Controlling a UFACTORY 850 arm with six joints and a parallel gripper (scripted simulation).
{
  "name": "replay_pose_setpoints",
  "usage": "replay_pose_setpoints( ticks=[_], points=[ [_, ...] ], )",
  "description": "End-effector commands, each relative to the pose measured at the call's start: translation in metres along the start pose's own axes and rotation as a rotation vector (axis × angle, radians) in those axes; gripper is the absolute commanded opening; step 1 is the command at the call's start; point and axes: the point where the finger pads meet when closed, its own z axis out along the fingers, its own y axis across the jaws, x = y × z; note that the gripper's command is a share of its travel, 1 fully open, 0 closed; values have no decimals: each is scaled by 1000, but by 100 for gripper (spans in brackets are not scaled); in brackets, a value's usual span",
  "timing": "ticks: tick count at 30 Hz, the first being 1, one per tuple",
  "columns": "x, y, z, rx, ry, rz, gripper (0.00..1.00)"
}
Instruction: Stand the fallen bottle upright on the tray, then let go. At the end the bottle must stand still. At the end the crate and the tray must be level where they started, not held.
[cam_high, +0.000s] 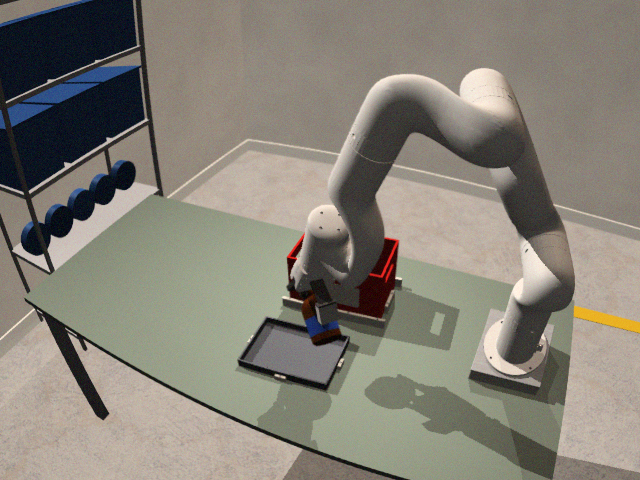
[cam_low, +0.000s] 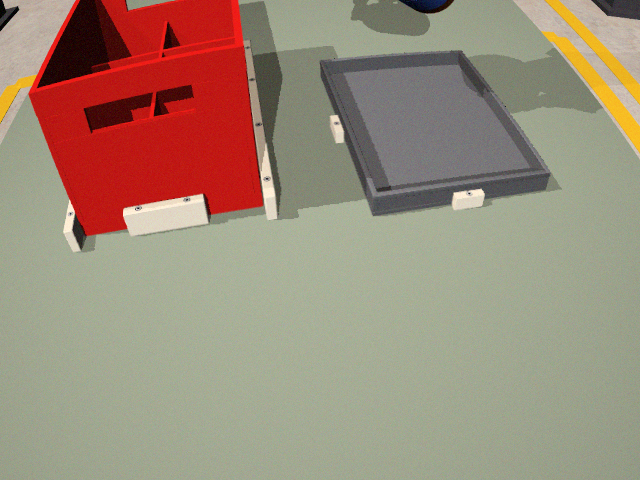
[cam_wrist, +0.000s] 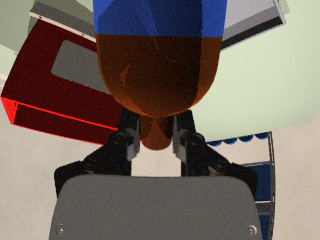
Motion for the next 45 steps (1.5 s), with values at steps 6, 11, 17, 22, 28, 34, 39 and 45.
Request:
replay_pose_setpoints(
  ticks=[6,11,17,22,28,34,39,45],
  points=[
    [0,2,-1,-18,-51,4,0],
    [0,2,-1,-18,-51,4,0],
    [0,2,-1,-18,-51,4,0],
    [0,1,-1,-17,-54,4,0],
    [0,0,0,-9,-70,4,0],
    [1,-2,0,-2,-89,4,0],
    [1,-3,0,3,-123,4,0],
    [1,-3,0,1,-167,4,0]
  ],
)
